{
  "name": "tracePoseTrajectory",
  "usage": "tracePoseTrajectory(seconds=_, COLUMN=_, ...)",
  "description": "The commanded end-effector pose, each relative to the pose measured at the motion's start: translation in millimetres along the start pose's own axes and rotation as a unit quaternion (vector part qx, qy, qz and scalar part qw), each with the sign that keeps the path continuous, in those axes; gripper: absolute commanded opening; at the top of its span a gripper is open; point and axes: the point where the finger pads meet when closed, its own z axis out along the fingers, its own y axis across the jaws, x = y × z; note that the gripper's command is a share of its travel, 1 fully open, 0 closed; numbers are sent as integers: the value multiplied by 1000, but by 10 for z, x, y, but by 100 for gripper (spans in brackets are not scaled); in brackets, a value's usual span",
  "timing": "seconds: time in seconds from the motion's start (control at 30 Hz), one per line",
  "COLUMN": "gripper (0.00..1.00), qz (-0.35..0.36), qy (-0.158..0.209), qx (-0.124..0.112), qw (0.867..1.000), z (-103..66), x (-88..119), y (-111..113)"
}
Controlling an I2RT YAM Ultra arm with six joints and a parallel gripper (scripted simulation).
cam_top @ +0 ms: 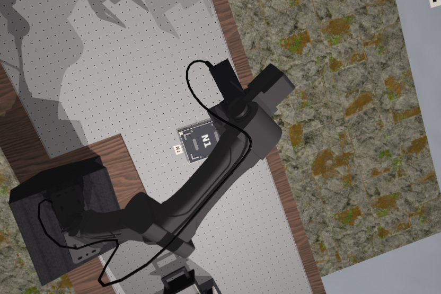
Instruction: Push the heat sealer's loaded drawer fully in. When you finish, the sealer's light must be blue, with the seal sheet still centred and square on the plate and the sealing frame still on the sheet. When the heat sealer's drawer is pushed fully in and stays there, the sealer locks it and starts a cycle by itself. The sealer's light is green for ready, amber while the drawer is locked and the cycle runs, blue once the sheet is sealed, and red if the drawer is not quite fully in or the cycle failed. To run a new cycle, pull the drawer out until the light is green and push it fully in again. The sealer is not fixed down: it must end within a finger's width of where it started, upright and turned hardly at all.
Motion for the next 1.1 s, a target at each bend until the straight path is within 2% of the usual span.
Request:
tracePoseTrajectory(seconds=0.0, gripper=100, qz=2, qy=-3, qx=7, qw=1000, z=-53, x=7, y=-20)
tracePoseTrajectory(seconds=0.53, gripper=100, qz=2, qy=-3, qx=7, qw=1000, z=-53, x=7, y=-20)
tracePoseTrajectory(seconds=0.57, gripper=45, qz=24, qy=6, qx=-2, qw=1000, z=4, x=76, y=-27)
tracePoseTrajectory(seconds=0.7, gripper=45, qz=70, qy=12, qx=-15, qw=997, z=69, x=205, y=-13)
tracePoseTrajectory(seconds=0.73, gripper=45, qz=77, qy=7, qx=1, qw=997, z=-67, x=298, y=-44)
tracePoseTrajectory(seconds=0.77, gripper=45, qz=73, qy=10, qx=-9, qw=997, z=47, x=306, y=9)
tracePoseTrajectory(seconds=0.8, gripper=45, qz=92, qy=11, qx=-5, qw=996, z=-32, x=368, y=-36)
tracePoseTrajectory(seconds=0.87, gripper=45, qz=116, qy=25, qx=-31, qw=992, z=157, x=384, y=11)
tracePoseTrajectory(seconds=0.9, gripper=45, qz=131, qy=30, qx=-36, qw=990, z=175, x=419, y=18)
tracePoseTrajectory(seconds=0.93, gripper=45, qz=131, qy=30, qx=-36, qw=990, z=194, x=454, y=24)
tracePoseTrajectory(seconds=0.97, gripper=45, qz=138, qy=24, qx=-20, qw=990, z=61, x=540, y=-5)
tracePoseTrajectory(seconds=1.0, gripper=45, qz=131, qy=30, qx=-35, qw=990, z=174, x=553, y=81)
tracePoseTrajectory(seconds=1.03, gripper=45, qz=153, qy=29, qx=-25, qw=988, z=98, x=609, y=10)
tracePoseTrajectory(seconds=1.07, gripper=45, qz=153, qy=29, qx=-25, qw=988, z=98, x=609, y=10)
